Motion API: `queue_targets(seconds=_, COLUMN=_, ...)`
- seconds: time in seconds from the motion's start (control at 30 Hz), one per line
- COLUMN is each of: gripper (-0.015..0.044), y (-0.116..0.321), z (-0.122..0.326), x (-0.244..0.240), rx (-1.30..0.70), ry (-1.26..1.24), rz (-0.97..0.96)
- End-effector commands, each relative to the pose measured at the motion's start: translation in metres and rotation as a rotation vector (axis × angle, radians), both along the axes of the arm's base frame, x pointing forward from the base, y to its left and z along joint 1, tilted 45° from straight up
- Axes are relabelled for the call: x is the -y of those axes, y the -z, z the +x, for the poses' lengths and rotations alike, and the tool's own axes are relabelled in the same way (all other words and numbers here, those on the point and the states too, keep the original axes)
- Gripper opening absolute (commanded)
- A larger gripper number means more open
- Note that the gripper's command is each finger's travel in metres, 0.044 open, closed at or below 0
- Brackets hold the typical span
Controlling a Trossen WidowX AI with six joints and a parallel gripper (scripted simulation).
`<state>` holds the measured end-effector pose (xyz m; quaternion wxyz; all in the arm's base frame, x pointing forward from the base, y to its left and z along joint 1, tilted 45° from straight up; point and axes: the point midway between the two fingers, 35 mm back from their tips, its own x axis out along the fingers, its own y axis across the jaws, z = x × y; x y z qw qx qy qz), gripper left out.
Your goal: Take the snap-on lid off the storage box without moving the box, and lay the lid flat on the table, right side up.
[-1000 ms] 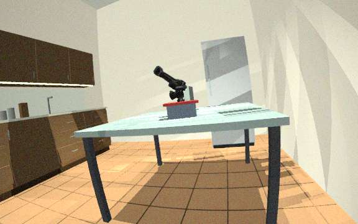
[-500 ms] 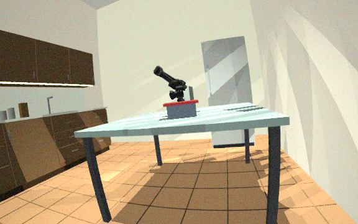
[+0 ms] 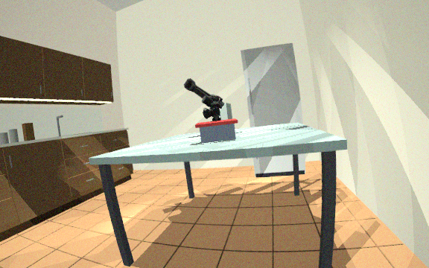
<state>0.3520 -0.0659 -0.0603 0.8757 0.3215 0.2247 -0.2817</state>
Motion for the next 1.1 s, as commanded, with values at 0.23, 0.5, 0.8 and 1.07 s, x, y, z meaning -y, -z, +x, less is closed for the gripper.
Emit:
queue_targets(seconds=0.23, gripper=0.0000, y=-0.0025, z=-0.0002, x=-0.0032, rx=0.004, ry=0.001, rz=0.004)
queue_targets(seconds=0.5, gripper=0.0000, y=-0.0037, z=-0.0002, x=-0.0043, rx=0.004, ry=0.001, rz=0.004)
queue_targets(seconds=0.8, gripper=0.0000, y=-0.0049, z=-0.0002, x=-0.0056, rx=0.004, ry=0.001, rz=0.004)
queue_targets(seconds=1.07, gripper=0.0000, y=-0.0060, z=0.0005, x=-0.0068, rx=0.004, ry=0.001, rz=0.004)
